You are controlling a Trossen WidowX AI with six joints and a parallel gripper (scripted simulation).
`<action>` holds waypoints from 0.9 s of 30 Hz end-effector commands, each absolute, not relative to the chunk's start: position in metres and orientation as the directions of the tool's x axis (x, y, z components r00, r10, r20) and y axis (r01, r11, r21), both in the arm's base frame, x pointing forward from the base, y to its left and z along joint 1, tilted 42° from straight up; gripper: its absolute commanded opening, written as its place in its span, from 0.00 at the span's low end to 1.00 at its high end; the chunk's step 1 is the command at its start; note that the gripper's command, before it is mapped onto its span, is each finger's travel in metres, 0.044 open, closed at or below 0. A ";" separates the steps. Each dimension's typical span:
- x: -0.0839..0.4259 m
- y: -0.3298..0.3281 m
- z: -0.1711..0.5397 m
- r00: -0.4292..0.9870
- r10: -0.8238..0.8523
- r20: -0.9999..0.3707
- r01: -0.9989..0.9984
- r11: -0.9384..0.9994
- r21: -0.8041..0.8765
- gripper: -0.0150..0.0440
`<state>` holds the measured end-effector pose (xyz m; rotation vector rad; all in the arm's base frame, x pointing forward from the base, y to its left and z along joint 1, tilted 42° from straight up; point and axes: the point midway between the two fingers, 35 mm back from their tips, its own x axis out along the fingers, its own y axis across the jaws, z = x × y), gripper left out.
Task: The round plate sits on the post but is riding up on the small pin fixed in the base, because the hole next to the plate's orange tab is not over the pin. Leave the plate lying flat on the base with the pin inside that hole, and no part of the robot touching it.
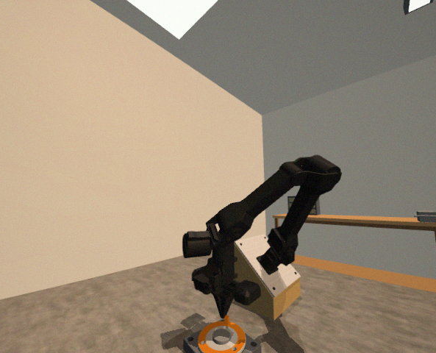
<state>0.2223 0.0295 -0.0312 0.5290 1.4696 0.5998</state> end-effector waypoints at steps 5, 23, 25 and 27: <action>0.216 0.036 -0.025 0.007 0.667 -0.745 -0.046 0.744 0.666 0.25; 0.211 0.044 -0.018 0.007 0.668 -0.744 -0.046 0.744 0.667 0.25; 0.211 0.045 -0.017 0.007 0.668 -0.744 -0.046 0.744 0.667 0.25; 0.211 0.046 -0.016 0.007 0.668 -0.744 -0.046 0.744 0.667 0.25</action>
